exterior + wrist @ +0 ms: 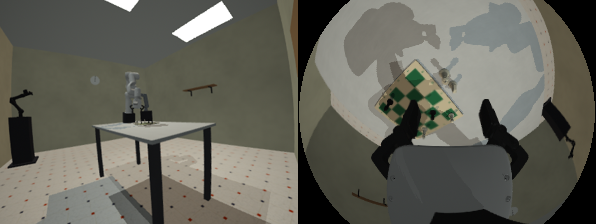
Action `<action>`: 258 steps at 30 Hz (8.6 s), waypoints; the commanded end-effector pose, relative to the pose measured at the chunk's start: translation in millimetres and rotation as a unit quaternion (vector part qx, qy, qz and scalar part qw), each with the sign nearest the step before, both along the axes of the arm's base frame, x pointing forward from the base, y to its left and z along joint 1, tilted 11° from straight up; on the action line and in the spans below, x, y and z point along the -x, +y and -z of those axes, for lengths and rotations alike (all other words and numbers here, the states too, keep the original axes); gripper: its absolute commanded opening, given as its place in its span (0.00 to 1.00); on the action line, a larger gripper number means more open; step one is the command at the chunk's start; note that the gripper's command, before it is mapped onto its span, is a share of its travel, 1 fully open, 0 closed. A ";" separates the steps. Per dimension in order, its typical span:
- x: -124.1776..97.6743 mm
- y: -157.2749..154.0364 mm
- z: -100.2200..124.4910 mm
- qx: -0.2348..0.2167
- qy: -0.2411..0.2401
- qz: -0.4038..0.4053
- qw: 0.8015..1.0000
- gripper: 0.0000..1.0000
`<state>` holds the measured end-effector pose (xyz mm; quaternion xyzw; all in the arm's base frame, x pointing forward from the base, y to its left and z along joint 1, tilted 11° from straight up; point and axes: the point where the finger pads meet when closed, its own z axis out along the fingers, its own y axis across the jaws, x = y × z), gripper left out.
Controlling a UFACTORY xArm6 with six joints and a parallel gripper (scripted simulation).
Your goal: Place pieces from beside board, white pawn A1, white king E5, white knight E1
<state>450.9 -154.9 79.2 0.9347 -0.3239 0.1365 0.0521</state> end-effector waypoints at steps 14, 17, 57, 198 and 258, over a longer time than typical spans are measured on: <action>-5.1 -3.5 -2.9 -0.017 0.052 -0.270 0.961 0.42; -5.1 -3.5 -2.9 -0.017 0.052 -0.270 0.961 0.42; -6.2 -3.8 2.6 -0.017 0.052 -0.270 0.961 0.42; -16.3 -6.5 49.4 -0.017 0.052 -0.270 0.961 0.42; -23.8 -8.1 90.3 -0.017 0.052 -0.270 0.961 0.42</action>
